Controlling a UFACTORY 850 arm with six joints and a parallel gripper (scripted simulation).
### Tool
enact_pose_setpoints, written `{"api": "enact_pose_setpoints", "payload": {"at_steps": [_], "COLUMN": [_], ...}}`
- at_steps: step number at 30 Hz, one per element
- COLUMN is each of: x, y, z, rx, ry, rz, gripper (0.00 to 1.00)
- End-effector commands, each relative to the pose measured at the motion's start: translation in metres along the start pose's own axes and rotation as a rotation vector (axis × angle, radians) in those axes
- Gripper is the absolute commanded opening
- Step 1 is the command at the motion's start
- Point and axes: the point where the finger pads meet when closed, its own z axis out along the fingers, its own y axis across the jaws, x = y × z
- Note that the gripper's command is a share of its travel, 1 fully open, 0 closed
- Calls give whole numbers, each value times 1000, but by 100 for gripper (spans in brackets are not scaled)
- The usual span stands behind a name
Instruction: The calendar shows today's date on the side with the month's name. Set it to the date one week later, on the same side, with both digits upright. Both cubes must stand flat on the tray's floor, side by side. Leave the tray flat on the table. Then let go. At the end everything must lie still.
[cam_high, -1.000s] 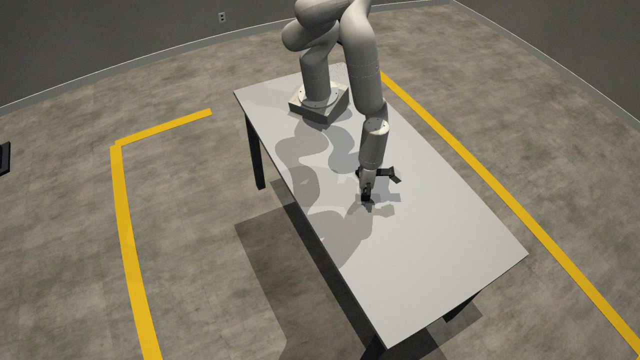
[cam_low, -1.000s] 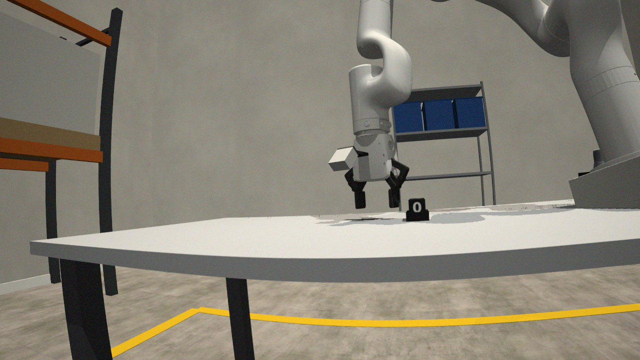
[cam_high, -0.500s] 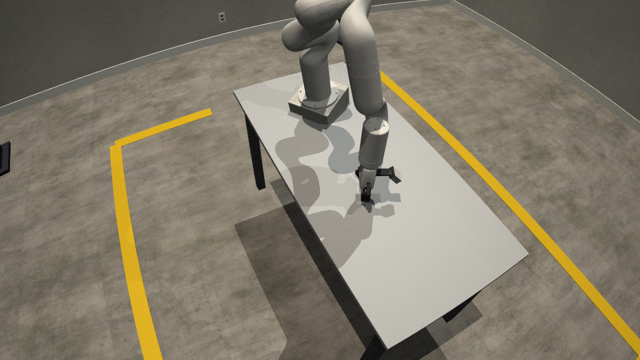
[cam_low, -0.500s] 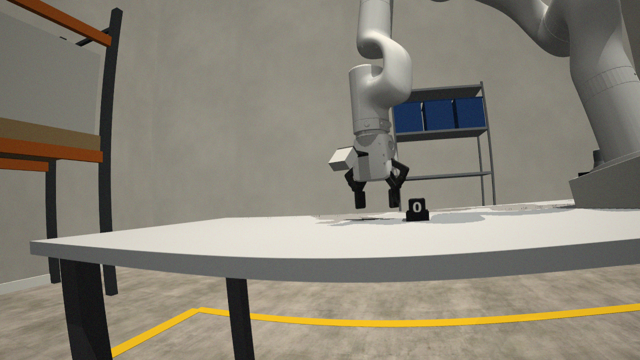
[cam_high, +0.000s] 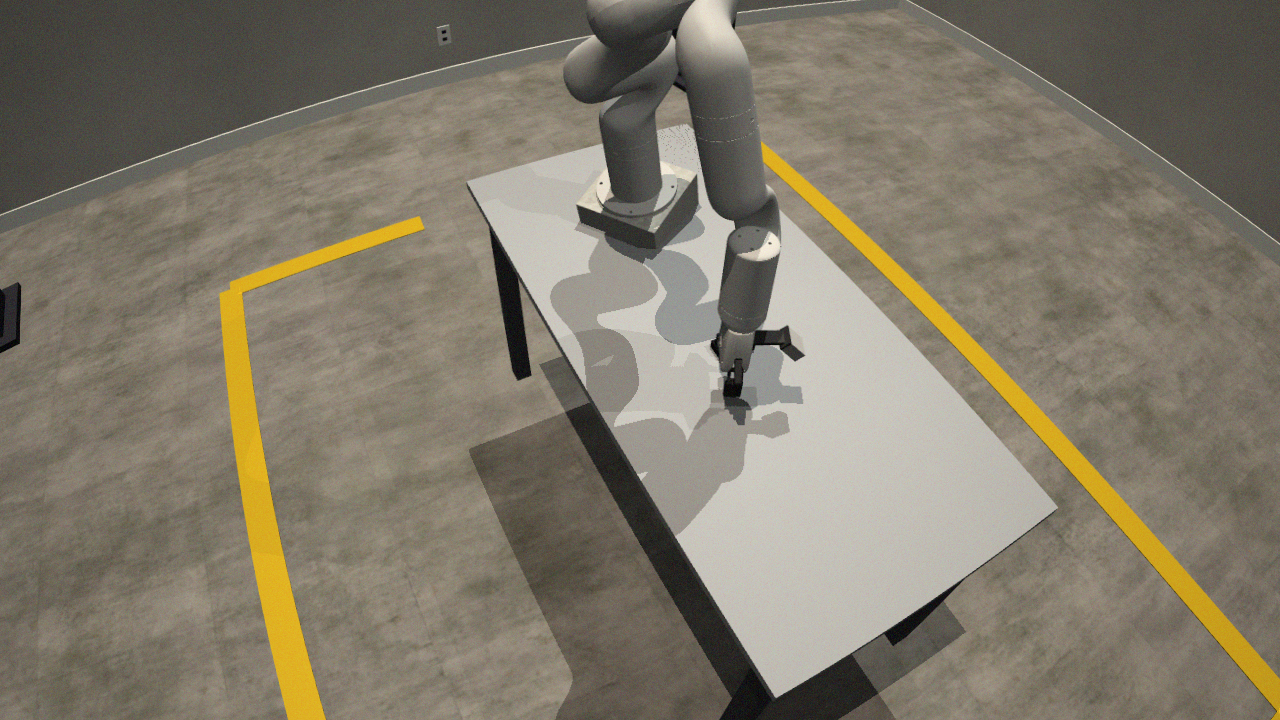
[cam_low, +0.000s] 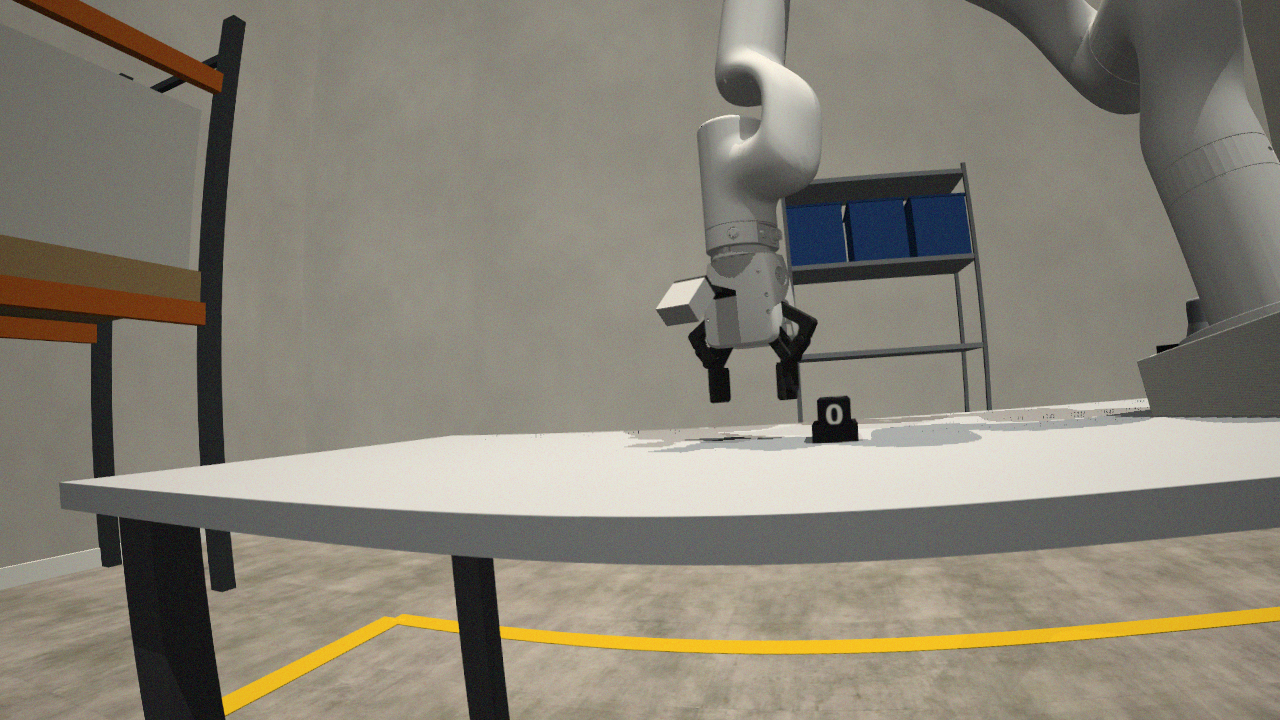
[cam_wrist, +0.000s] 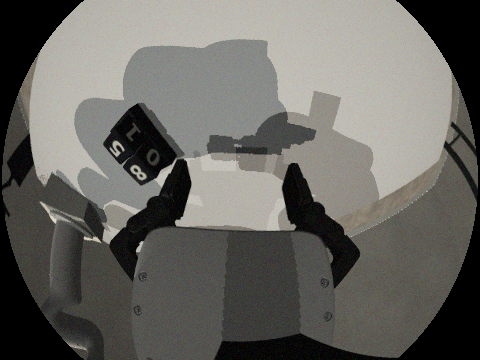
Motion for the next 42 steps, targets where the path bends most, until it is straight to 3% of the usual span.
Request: {"api": "enact_pose_setpoints", "payload": {"at_steps": [1, 11, 15, 24, 28, 42], "x": [0, -3, -22, -27, -46, -71], "y": [1, -1, -12, -15, -26, -41], "z": [-16, -17, -17, -17, -17, -17], "rx": [2, 2, 2, 2, 2, 2], "ry": [1, 1, 1, 1, 1, 1], "rz": [0, 62, 75, 142, 150, 224], "gripper": [100, 100, 100, 100, 100, 100]}}
